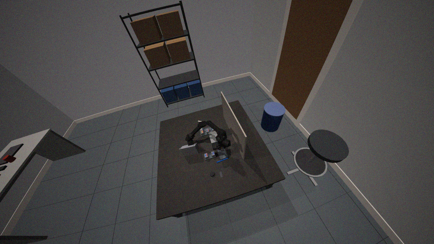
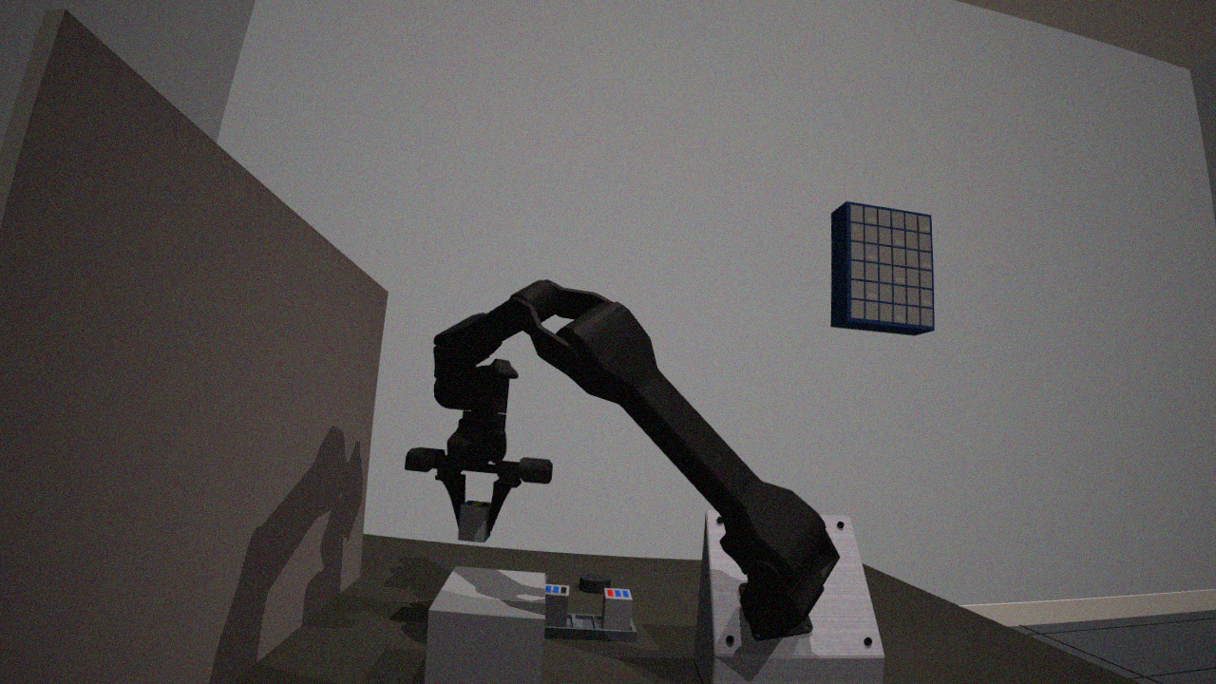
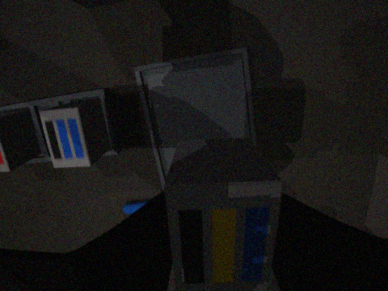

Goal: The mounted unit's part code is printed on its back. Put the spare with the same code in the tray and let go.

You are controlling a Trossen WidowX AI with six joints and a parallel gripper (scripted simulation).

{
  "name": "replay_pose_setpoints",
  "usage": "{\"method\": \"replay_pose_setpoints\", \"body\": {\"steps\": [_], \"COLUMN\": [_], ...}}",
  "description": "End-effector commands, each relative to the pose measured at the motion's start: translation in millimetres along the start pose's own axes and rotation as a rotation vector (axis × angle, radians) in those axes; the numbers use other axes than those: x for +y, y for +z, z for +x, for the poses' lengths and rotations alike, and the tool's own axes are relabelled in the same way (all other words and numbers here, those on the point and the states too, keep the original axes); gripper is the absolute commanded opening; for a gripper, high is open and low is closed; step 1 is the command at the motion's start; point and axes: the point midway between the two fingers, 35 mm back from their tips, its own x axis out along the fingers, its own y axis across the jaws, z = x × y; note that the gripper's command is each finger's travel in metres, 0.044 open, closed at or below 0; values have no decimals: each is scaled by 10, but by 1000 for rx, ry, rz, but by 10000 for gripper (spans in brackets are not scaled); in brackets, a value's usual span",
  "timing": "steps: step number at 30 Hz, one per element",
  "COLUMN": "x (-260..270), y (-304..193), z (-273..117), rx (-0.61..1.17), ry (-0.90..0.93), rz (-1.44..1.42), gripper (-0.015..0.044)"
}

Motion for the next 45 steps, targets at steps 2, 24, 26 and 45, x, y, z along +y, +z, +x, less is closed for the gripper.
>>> {"method": "replay_pose_setpoints", "body": {"steps": [2, 24, 26, 45], "x": [6, -4, -4, -5], "y": [-1, -4, -4, -2], "z": [59, 238, 254, 408], "rx": [-5, -5, -5, -6], "ry": [1, 0, 0, 0], "rz": [8, 8, 8, 8], "gripper": [0, 0, 0, 0]}}
